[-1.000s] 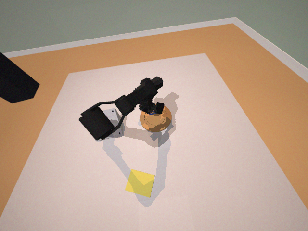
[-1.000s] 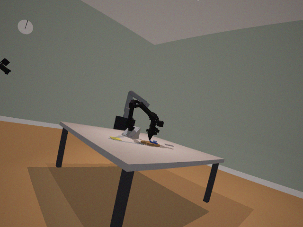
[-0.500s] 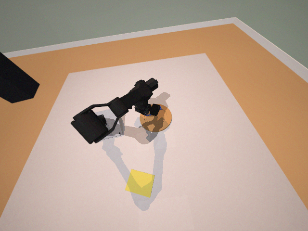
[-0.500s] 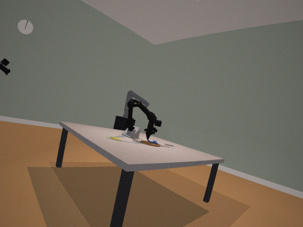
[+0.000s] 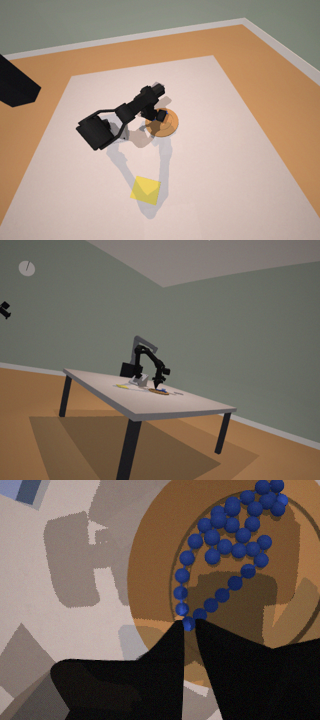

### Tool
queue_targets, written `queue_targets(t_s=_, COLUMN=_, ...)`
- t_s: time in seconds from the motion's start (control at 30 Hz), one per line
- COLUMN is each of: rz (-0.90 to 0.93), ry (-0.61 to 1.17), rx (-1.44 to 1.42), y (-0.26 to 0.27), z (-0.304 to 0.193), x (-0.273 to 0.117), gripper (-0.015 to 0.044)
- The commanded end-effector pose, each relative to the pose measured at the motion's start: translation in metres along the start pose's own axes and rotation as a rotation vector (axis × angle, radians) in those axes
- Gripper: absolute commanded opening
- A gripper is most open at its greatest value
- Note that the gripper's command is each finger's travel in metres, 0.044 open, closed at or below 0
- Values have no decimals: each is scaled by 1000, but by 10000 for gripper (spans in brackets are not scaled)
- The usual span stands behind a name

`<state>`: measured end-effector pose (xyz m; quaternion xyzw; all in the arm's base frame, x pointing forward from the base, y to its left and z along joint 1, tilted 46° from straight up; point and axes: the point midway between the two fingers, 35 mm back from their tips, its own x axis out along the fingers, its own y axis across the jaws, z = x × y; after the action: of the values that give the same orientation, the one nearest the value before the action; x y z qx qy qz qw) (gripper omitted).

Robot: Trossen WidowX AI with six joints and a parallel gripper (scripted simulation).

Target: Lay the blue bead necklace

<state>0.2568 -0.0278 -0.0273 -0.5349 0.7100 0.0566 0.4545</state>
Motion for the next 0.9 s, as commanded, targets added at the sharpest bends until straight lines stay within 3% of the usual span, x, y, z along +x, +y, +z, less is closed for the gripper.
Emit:
queue_targets(t_s=0.0, rz=1, ry=-2, rx=3, y=0, z=0, x=0, gripper=105)
queue_targets(t_s=0.43, rz=3, ry=5, rx=-2, y=1, z=-1, x=-9, gripper=440)
queue_targets(t_s=0.87, rz=4, ry=7, rx=-4, y=2, z=-1, x=-13, gripper=440)
